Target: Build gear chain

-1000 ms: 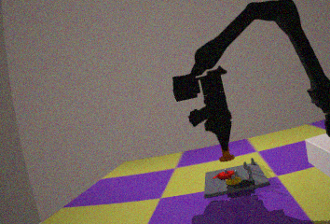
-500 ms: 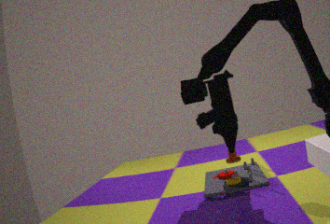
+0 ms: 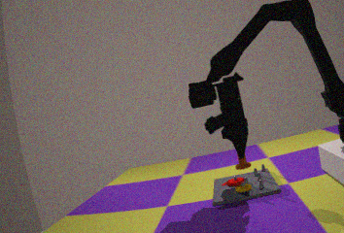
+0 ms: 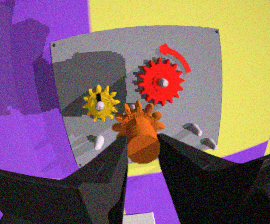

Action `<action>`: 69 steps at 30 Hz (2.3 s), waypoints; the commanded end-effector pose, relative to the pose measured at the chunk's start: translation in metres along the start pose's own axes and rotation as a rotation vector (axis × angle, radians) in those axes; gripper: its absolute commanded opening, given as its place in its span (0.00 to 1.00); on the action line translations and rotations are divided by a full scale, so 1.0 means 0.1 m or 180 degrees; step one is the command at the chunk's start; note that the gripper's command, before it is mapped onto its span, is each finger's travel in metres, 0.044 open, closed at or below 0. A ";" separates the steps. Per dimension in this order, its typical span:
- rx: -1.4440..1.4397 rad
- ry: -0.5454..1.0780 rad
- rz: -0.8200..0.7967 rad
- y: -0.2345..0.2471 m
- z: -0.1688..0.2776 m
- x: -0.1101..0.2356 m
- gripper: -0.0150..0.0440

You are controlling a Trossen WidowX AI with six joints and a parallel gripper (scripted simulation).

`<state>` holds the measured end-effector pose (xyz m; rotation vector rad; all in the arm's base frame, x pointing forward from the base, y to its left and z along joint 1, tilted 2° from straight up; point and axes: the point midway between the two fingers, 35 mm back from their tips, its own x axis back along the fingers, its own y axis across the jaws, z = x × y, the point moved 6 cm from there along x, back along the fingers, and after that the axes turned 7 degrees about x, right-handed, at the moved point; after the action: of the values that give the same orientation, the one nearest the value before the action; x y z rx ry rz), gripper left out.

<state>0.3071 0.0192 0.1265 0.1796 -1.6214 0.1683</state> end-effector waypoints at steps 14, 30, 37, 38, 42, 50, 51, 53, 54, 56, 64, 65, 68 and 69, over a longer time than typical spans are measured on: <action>0.0503 -0.0007 -0.0008 0.01 0.00 -0.10 0.25; 0.0354 -0.0007 -0.0009 0.00 -0.01 -0.32 0.25; -0.0249 -0.0006 -0.0009 0.01 0.00 -0.43 0.25; -0.0337 -0.0006 -0.0009 0.01 0.00 -0.42 0.25; -0.0688 -0.0005 -0.0010 0.00 0.00 -0.42 0.25; -0.0583 -0.0005 -0.0009 0.00 0.00 -0.44 0.25; -0.0518 -0.0006 -0.0009 0.00 -0.01 -0.44 0.25; -0.0360 -0.0006 -0.0009 0.00 -0.01 -0.45 0.25; -0.0278 -0.0006 -0.0009 0.00 -0.01 -0.45 0.25; -0.0100 -0.0006 -0.0009 0.01 0.00 -0.45 0.25; 0.0615 -0.0007 -0.0008 0.00 0.00 -0.47 0.25; 0.0702 -0.0007 -0.0008 0.00 0.00 -0.48 0.25; 0.0825 -0.0007 -0.0008 0.00 0.00 -0.49 0.25; 0.0820 -0.0007 -0.0008 0.00 0.00 -0.49 0.25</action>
<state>0.3096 0.0197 0.0786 0.3592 -1.6012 0.3549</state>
